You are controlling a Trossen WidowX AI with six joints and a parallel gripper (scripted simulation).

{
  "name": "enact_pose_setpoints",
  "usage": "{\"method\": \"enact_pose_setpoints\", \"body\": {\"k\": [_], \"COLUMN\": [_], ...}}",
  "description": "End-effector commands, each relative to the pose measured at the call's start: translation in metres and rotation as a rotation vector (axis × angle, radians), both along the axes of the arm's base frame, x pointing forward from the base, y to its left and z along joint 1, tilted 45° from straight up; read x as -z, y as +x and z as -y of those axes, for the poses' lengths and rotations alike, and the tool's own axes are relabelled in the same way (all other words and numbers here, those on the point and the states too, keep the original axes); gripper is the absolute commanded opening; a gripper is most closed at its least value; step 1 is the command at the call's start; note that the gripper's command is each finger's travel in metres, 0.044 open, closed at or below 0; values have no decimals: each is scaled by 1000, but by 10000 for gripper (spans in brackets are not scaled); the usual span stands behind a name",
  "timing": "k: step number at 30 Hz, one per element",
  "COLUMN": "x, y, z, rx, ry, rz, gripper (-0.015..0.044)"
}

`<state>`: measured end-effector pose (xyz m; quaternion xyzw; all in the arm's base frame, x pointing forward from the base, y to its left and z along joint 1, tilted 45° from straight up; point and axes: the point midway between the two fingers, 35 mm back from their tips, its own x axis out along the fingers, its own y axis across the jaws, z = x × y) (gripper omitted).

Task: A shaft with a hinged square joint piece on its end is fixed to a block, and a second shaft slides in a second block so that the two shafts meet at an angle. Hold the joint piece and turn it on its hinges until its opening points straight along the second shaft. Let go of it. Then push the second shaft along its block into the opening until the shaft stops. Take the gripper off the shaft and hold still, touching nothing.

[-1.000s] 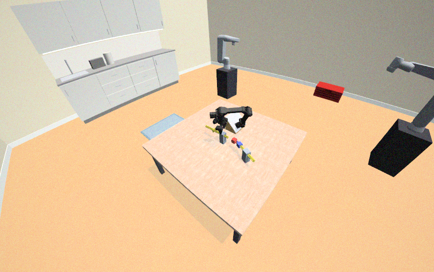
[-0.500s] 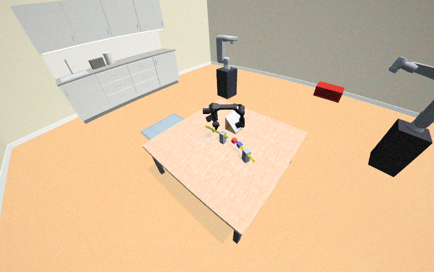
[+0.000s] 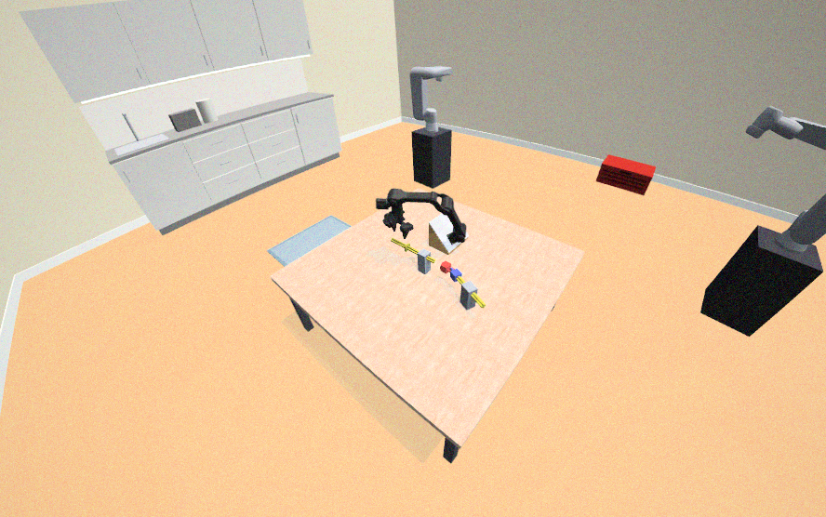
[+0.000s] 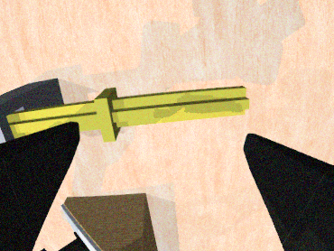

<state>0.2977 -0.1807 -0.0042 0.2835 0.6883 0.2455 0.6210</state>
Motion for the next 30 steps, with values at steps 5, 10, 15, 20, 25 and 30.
{"method": "enact_pose_setpoints", "body": {"k": [5,10,15,20,25,30], "x": [24,24,29,35,41,46], "y": [-5,-5,-5,-5,-5,-5], "z": [21,21,17,12,7,3], "rx": [-136,-132,-24,99,221,343], "ry": [4,3,-7,-20,-32,-44], "rz": [125,121,16,-103,-221,-339], "gripper": [440,440,440,440,440,440]}}
